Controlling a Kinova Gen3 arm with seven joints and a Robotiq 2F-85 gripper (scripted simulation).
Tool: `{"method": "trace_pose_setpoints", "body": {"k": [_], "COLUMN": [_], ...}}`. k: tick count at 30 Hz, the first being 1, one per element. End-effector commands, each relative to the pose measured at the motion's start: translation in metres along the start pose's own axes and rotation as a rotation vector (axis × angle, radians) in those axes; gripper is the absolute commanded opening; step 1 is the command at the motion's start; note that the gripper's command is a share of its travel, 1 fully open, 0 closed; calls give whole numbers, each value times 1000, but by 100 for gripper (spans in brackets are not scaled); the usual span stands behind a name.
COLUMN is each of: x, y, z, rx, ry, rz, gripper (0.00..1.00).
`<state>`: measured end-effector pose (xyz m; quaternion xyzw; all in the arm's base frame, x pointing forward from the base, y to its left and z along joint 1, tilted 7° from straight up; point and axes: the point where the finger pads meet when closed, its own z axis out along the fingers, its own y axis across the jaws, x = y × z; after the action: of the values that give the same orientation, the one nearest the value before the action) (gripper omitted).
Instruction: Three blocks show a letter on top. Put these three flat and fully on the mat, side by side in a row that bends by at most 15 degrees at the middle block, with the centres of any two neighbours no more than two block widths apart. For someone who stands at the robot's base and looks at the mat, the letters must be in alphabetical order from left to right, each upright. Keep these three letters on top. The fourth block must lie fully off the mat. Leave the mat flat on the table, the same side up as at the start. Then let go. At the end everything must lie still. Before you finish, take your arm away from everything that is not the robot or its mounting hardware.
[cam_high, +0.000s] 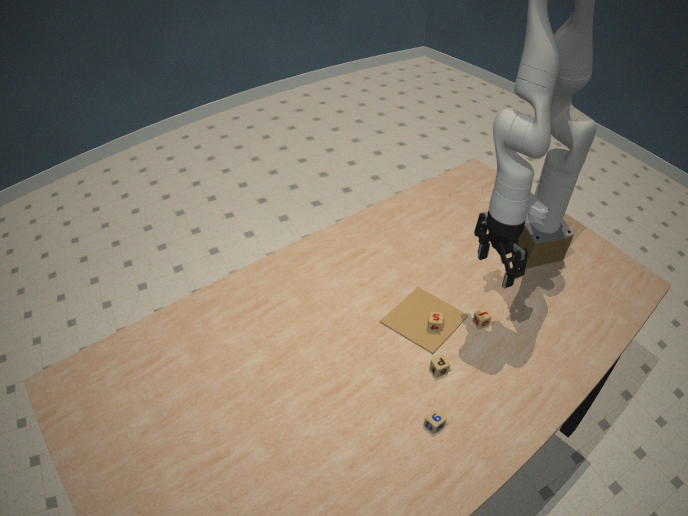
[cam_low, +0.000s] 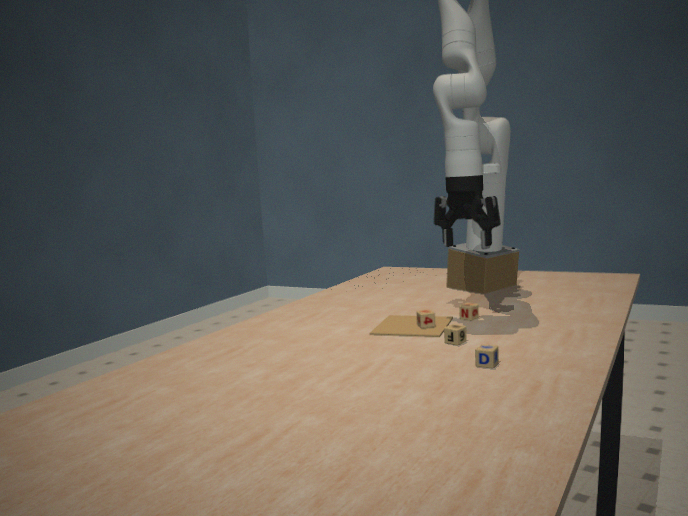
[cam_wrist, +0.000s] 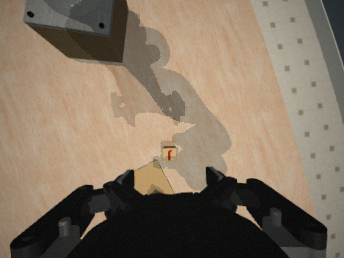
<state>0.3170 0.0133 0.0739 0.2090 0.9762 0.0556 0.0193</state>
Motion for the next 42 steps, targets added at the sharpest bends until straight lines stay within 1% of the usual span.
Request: {"method": "trace_pose_setpoints", "body": {"k": [1,7,16,18,19,25,33,35,36,38,42], "x": [-1,-1,-2,-2,-4,-5,-12,-12,-15,-15,-22], "y": [0,-1,-3,-3,-3,-6,-11,-11,-9,-13,-16], "z": [0,2,7,7,8,12,20,20,21,23,26], "rx": [0,4,9,9,7,10,2,2,-2,-3,-13], "ry": [0,11,31,31,28,52,77,77,69,87,90], "rz": [-18,-72,-251,-251,-279,-474,-800,-800,-847,-940,-1125], "gripper": [100,100,100,100,100,100,100,100,100,100,100]}}
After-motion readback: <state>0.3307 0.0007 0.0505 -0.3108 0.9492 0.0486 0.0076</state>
